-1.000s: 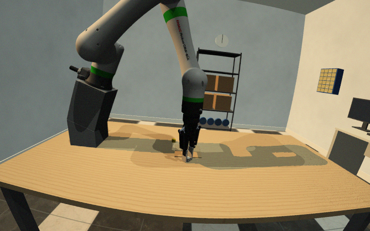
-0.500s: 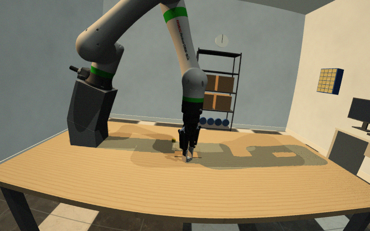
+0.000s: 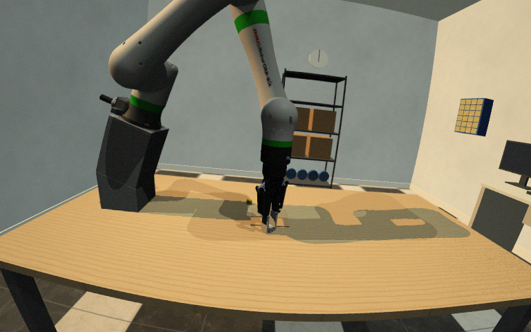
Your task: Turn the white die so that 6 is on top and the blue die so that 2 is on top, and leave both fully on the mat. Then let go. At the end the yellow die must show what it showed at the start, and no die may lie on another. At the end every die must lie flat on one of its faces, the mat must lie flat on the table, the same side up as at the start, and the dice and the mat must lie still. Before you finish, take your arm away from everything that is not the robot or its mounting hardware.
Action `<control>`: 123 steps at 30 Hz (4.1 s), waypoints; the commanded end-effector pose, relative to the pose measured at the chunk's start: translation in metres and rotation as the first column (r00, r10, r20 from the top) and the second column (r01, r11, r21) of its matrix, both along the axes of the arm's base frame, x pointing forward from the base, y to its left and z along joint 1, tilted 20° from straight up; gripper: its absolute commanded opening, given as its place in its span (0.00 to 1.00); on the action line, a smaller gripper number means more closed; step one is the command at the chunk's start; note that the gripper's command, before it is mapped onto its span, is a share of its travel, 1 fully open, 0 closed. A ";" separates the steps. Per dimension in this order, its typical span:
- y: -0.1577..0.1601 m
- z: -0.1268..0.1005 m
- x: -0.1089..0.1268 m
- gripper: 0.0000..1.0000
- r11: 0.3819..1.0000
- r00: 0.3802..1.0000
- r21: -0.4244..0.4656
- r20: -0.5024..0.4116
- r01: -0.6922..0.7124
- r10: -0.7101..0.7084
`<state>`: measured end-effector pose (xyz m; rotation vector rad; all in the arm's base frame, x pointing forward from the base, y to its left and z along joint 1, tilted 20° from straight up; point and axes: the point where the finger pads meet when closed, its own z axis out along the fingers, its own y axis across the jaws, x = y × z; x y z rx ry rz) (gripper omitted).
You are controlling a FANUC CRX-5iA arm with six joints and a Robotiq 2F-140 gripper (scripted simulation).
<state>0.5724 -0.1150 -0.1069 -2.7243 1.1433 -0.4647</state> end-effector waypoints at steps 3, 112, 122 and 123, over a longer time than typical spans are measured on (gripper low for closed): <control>0.000 0.000 0.000 0.21 1.000 1.000 0.000 0.000 0.000 0.000; -0.024 0.088 -0.026 0.09 0.328 0.405 0.308 -0.232 0.893 -0.884; -0.029 0.087 -0.024 0.09 0.016 0.129 0.322 -0.333 0.947 -0.934; -0.030 0.087 -0.024 0.09 -0.006 0.109 0.322 -0.340 0.947 -0.934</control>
